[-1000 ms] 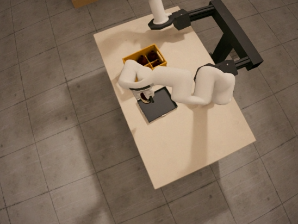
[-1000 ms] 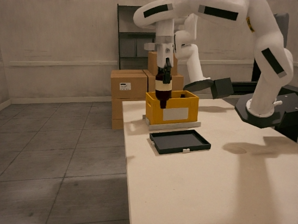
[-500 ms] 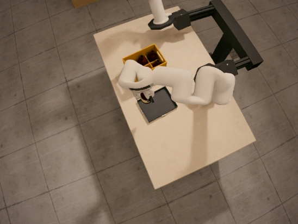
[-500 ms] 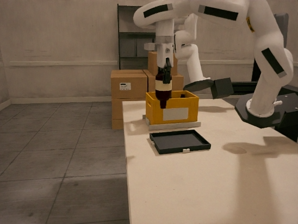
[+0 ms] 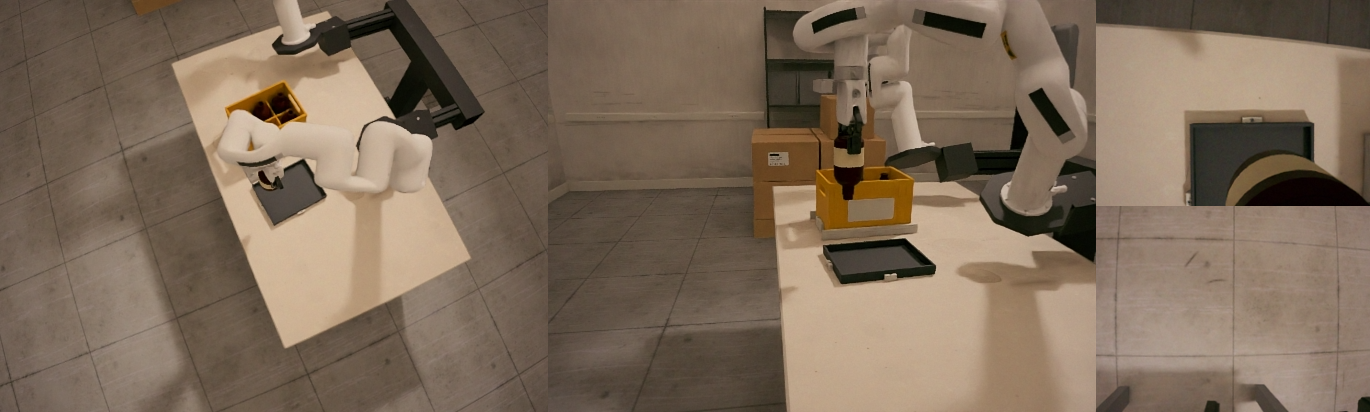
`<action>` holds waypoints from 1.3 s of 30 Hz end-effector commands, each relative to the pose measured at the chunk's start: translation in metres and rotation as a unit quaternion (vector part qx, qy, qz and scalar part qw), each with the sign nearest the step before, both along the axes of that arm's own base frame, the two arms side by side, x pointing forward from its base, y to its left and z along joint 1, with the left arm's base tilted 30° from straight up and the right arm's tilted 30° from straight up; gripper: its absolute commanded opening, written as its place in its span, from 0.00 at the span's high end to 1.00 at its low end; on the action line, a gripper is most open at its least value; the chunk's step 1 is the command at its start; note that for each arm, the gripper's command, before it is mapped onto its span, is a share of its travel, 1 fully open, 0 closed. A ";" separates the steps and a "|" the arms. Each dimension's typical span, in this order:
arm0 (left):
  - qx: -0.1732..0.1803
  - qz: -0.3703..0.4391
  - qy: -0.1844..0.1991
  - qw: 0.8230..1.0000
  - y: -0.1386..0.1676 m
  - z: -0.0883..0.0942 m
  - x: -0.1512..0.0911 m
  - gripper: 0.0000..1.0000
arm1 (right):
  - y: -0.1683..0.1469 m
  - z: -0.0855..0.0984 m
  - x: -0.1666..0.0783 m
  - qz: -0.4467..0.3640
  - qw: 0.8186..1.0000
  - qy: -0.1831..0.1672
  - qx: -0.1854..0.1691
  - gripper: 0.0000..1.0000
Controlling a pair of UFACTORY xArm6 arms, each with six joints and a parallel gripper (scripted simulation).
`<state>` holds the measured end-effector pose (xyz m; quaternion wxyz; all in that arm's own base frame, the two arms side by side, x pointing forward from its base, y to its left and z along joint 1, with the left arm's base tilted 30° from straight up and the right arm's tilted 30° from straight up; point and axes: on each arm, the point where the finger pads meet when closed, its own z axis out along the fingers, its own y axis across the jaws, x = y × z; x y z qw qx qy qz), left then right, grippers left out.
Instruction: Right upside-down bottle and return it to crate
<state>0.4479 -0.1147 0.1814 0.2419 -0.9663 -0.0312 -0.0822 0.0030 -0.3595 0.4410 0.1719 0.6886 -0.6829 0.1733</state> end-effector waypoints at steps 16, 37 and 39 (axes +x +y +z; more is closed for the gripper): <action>-0.001 0.000 -0.002 1.000 0.003 -0.006 0.002 0.24 | 0.000 0.002 0.000 0.000 1.000 0.000 -0.002 0.00; -0.001 0.000 -0.002 1.000 0.016 -0.029 0.006 0.24 | 0.000 0.002 0.000 0.000 1.000 0.000 -0.002 0.00; -0.001 0.000 -0.002 1.000 0.017 -0.032 0.006 0.24 | 0.000 0.002 0.000 0.000 1.000 0.000 -0.002 0.00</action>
